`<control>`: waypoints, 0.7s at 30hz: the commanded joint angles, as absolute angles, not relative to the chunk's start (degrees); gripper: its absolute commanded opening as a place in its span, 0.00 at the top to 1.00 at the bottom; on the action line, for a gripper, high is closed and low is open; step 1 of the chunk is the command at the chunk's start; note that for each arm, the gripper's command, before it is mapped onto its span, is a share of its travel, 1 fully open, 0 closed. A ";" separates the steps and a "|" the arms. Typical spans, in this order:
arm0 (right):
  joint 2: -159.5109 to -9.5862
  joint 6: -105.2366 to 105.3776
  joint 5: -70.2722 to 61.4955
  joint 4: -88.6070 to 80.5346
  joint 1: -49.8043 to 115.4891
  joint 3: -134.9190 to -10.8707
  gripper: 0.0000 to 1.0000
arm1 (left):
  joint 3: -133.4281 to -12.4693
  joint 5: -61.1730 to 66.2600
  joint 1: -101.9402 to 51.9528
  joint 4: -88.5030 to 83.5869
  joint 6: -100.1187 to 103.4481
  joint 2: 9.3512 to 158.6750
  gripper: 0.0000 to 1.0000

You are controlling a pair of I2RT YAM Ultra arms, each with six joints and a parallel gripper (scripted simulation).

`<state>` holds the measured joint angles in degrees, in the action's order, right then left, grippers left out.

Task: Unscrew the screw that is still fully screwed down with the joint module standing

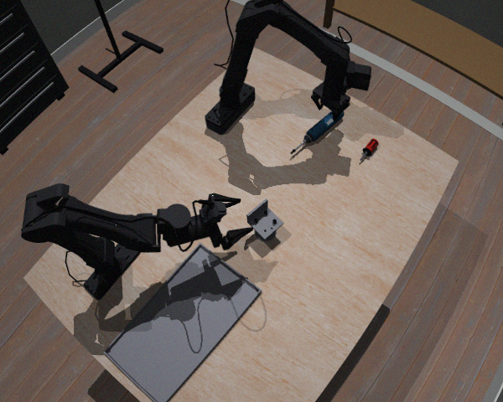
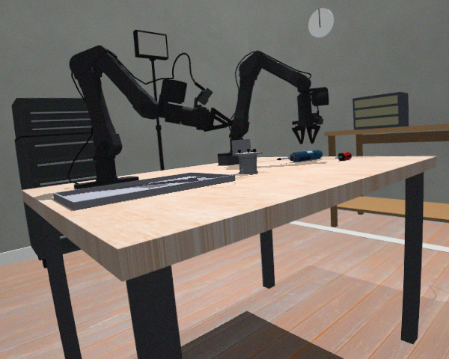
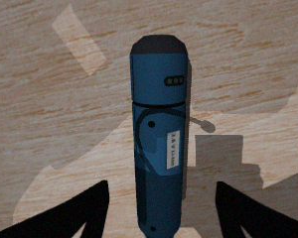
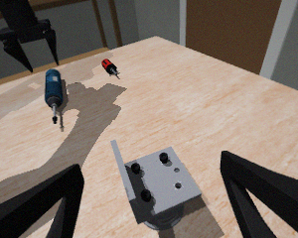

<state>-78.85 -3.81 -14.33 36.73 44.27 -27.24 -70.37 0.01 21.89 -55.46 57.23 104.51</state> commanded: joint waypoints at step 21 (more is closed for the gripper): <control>-84.06 -2.90 -17.38 31.73 40.32 -38.73 0.14 | -70.86 -0.01 21.88 -56.05 57.15 104.13 0.35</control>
<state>-82.59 -3.64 -15.77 32.80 41.43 -35.35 -70.37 0.01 21.89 -55.46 57.23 104.51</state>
